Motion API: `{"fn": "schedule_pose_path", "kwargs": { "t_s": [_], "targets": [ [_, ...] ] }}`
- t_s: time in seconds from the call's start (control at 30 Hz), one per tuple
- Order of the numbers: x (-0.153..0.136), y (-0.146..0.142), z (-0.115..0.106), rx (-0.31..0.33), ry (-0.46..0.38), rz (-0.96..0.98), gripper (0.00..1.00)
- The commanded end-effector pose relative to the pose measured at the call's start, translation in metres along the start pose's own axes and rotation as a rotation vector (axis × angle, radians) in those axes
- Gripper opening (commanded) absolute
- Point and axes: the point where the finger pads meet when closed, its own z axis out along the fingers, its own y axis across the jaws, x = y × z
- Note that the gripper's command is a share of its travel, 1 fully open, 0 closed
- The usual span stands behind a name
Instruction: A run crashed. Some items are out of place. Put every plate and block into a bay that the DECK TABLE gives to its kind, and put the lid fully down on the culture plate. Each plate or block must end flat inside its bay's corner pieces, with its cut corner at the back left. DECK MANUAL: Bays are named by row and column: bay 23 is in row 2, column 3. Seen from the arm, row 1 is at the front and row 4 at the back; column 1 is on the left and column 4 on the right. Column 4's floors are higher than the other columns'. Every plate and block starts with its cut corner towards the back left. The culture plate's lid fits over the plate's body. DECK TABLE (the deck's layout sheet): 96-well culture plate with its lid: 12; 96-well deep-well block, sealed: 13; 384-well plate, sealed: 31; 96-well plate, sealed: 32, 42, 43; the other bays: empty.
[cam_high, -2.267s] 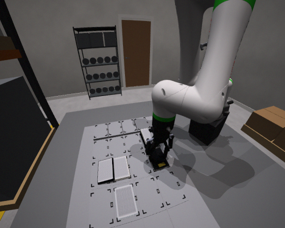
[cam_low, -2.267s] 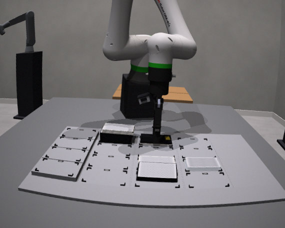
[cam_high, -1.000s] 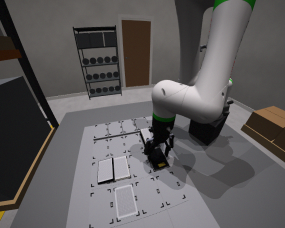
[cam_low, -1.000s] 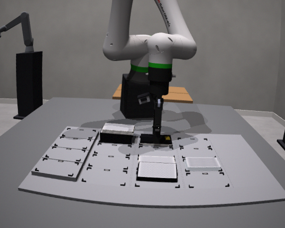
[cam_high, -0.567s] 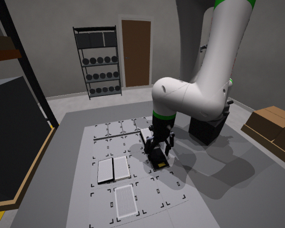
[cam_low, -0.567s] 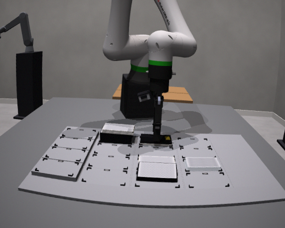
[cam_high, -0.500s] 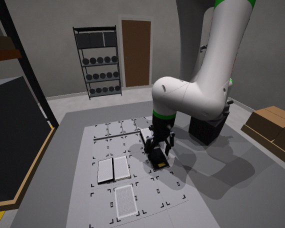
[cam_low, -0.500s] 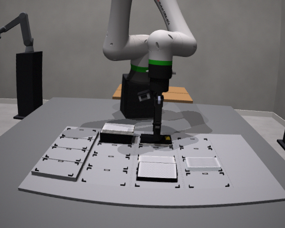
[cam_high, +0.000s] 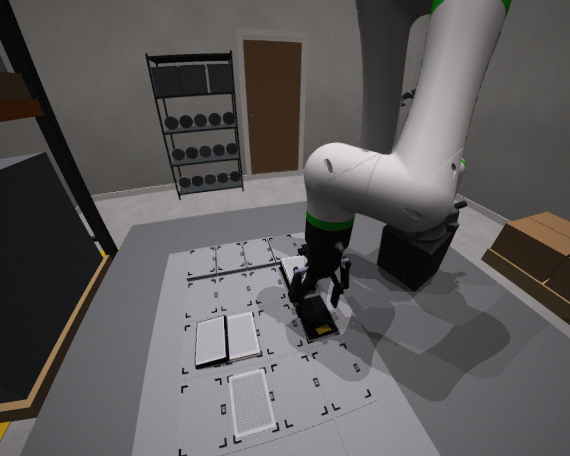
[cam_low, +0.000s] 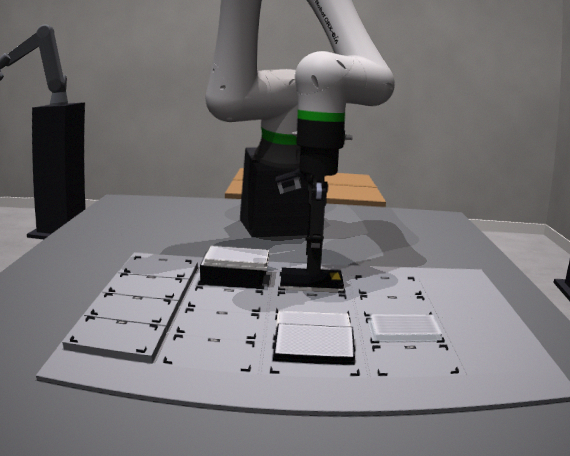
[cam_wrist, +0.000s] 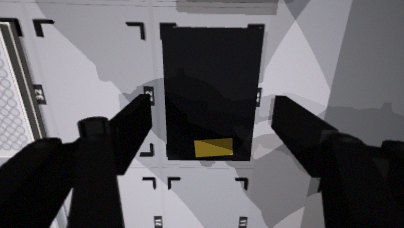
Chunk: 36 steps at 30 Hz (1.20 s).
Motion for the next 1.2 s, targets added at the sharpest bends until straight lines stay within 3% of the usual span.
{"fn": "schedule_pose_path", "kwargs": {
  "t_s": [0.0,0.67,1.17],
  "targets": [
    [0.000,-0.001,-0.005,0.001,0.000,0.000,0.70],
    [0.000,-0.001,-0.029,0.001,0.000,0.000,0.70],
    [0.004,0.000,-0.030,0.001,0.000,0.006,0.70]
  ]
}}
